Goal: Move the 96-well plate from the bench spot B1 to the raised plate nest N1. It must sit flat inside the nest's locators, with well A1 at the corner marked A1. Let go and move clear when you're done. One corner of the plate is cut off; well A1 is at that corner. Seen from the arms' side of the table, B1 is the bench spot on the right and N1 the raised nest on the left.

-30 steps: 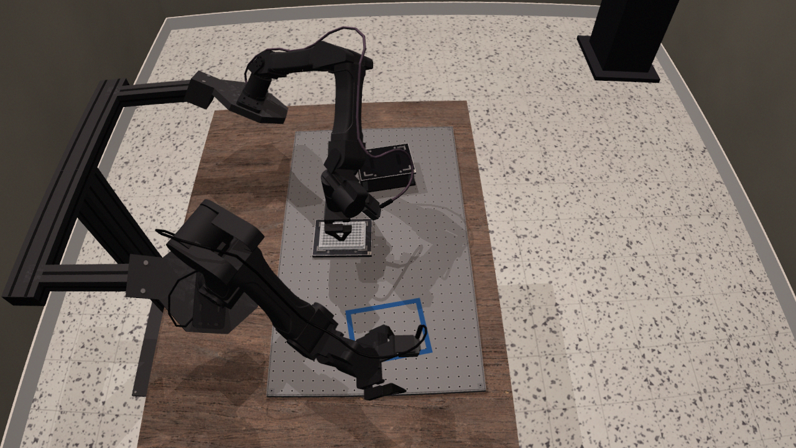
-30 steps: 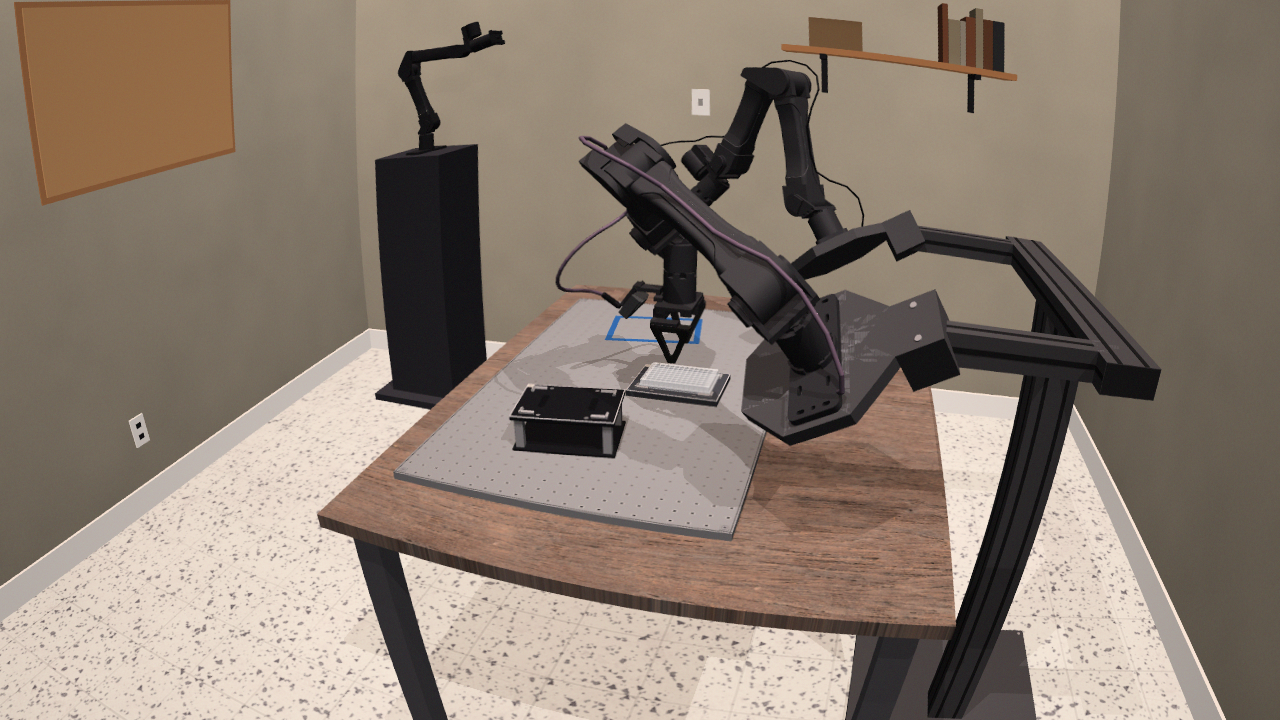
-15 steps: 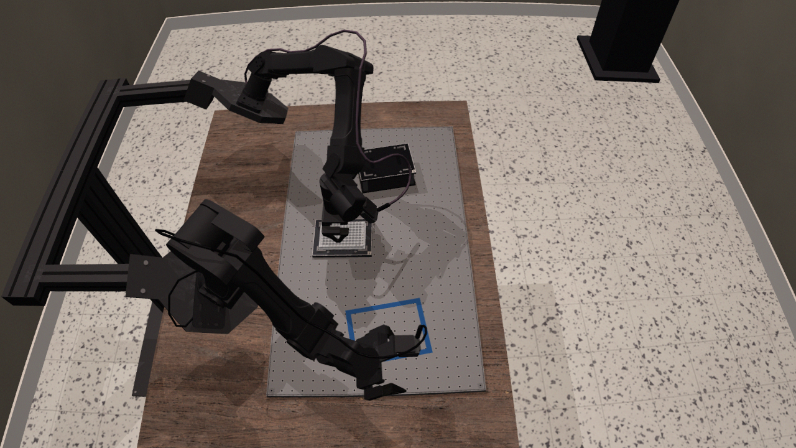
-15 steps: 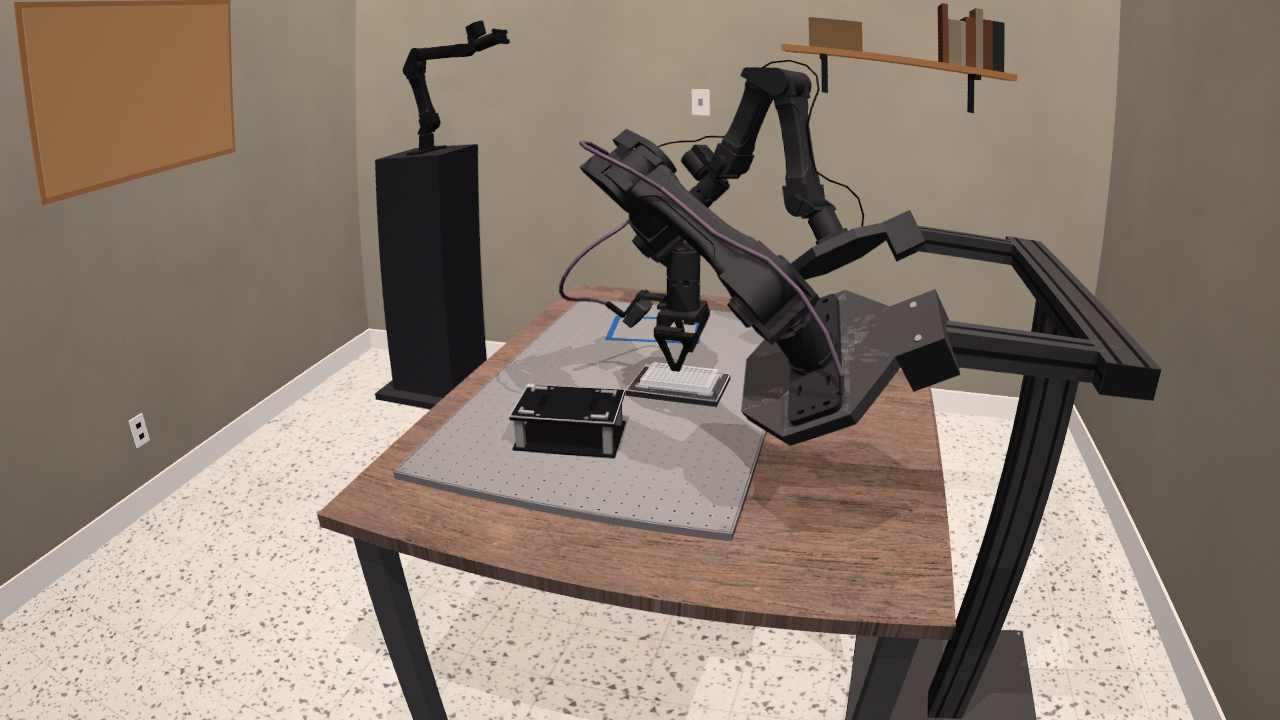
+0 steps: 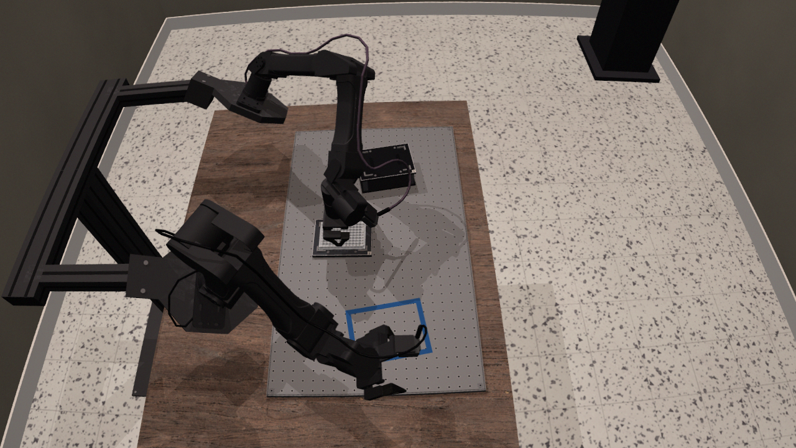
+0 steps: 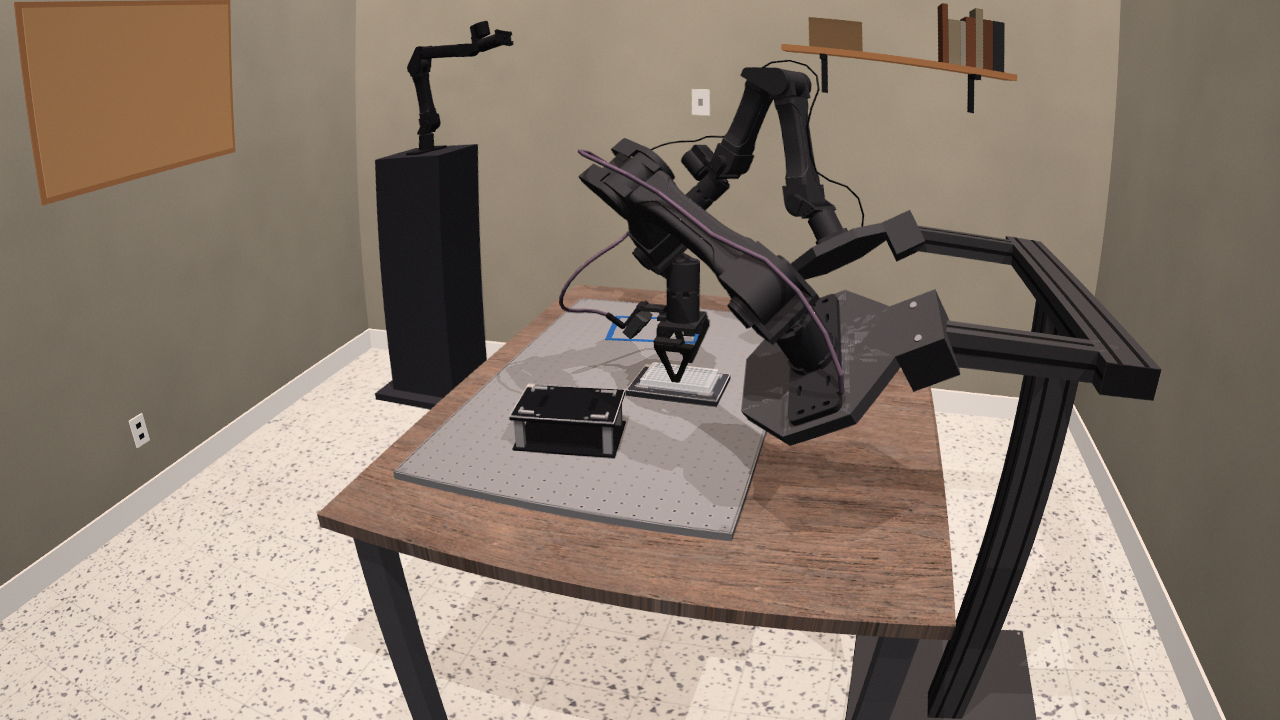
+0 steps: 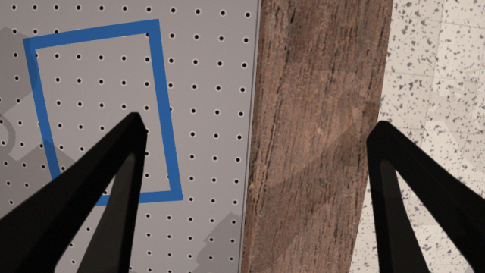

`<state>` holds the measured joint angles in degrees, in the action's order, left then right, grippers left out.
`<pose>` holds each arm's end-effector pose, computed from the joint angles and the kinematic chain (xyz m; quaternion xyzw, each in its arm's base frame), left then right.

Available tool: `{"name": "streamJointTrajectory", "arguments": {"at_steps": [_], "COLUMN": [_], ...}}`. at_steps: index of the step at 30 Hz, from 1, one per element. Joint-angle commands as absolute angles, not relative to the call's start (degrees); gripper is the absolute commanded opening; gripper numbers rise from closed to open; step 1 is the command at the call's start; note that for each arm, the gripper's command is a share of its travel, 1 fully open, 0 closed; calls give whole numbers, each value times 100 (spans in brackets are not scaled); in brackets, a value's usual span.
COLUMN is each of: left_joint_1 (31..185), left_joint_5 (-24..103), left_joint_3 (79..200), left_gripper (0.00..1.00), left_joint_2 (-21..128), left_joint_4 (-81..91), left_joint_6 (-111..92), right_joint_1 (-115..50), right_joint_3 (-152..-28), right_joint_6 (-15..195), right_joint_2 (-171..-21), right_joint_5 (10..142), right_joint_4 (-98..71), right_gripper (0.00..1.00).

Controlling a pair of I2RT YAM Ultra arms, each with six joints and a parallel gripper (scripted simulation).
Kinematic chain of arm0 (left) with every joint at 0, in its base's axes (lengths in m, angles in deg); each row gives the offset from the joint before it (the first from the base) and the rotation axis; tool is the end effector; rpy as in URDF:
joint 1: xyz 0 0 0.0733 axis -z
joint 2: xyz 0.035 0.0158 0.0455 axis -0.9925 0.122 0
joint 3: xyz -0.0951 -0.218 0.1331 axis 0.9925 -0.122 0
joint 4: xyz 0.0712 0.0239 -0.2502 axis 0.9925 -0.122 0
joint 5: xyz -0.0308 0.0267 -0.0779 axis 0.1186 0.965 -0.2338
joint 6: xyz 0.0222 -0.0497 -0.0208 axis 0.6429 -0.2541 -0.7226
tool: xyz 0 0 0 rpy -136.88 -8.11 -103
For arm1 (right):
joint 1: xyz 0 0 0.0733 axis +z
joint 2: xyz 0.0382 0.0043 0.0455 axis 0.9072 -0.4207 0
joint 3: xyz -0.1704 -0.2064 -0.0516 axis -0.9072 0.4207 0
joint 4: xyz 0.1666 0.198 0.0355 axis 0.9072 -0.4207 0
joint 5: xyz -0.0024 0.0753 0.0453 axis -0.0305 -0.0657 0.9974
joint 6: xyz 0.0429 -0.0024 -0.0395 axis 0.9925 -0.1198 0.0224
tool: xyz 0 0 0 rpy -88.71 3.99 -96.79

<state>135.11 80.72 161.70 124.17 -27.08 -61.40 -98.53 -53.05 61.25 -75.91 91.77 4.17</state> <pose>0.2859 -0.3231 -0.0490 -0.0017 0.9431 0.2207 0.2485 0.2230 -0.1290 0.2653 -0.0732 0.7828 -0.1945 0.5866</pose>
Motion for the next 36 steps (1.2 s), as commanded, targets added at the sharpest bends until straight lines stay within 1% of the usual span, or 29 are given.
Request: {"name": "streamJointTrajectory", "arguments": {"at_steps": [1, 24, 25, 27, 33, 36], "left_joint_1": [13596, 13449, 13449, 13449, 13442, 13442], "left_joint_5": [8049, 8050, 8050, 8050, 8099, 8099], "left_joint_3": [16252, 16335, 16335, 16336, 16240, 16240], "left_gripper": [100, 100, 96, 96, 87, 86], "left_joint_2": [12402, 12564, 12564, 12565, 12483, 12483], "left_joint_4": [-2564, -2313, -2313, -2334, -2315, -2315], "left_joint_6": [-6063, -5898, -5898, -5898, -5891, -5891], "right_joint_1": [-9869, -9869, -9869, -9869, -9869, -9869], "right_joint_3": [-5414, -5414, -5414, -5414, -5414, -5414], "right_joint_6": [6113, 6113, 6113, 6113, 6113, 6113], "right_joint_2": [-7561, -7561, -7561, -7561, -7561, -7561], "right_joint_5": [9291, 9291, 9291, 9291, 9291, 9291], "right_joint_4": [475, 475, 475, 475, 475, 475], "right_gripper": [100, 100, 100, 100, 100, 100]}}
